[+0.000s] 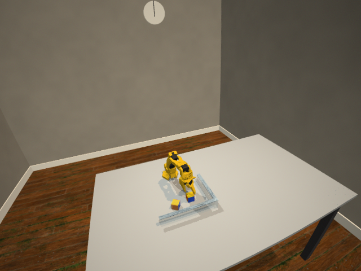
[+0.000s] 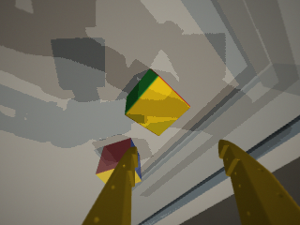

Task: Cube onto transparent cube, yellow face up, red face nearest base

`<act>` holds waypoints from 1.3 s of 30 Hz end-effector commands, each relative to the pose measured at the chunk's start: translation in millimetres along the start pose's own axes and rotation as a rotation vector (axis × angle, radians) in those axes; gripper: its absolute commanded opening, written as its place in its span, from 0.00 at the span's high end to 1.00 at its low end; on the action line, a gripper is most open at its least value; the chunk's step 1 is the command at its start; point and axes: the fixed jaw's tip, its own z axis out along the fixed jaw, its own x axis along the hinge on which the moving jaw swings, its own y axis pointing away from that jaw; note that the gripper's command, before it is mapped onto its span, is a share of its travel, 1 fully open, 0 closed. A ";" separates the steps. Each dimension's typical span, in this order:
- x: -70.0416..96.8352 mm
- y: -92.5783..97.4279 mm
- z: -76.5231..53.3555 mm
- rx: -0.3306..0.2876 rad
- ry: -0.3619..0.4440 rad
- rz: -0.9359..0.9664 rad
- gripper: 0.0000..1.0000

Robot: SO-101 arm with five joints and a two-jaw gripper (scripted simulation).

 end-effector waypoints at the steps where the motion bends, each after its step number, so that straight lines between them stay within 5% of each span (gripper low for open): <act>1: 7.4 -8.3 -25.8 0.110 0.080 -0.054 0.65; 39: 11.6 -8.3 -26.1 0.093 0.101 -0.448 0.65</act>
